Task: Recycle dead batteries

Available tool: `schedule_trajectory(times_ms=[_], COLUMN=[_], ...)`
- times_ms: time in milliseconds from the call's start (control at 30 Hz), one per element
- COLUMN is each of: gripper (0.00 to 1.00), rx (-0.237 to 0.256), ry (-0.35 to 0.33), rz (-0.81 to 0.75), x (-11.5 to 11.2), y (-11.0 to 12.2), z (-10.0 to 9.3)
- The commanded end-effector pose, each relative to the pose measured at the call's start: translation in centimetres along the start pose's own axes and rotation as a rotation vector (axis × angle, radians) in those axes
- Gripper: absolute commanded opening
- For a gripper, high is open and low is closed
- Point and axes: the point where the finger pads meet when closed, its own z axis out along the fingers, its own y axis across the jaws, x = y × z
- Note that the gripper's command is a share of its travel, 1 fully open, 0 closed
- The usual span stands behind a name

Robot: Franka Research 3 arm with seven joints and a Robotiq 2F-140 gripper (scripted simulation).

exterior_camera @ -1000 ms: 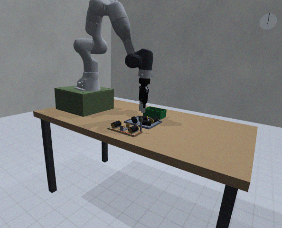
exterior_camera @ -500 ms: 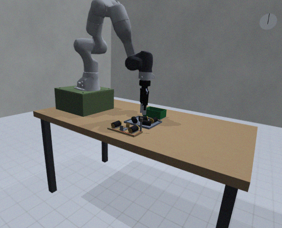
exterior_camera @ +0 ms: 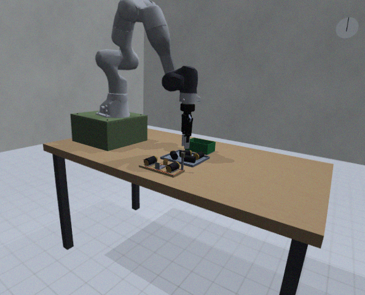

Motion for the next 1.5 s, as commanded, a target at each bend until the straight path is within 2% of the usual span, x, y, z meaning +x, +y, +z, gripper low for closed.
schedule_trajectory(times_ms=[0,1467], gripper=[0.29,0.29], rx=[-0.004,-0.004], ry=[0.005,0.005], rz=[0.009,0.009], x=[0.16,0.33], y=[0.24,0.49], z=[-0.13,-0.13])
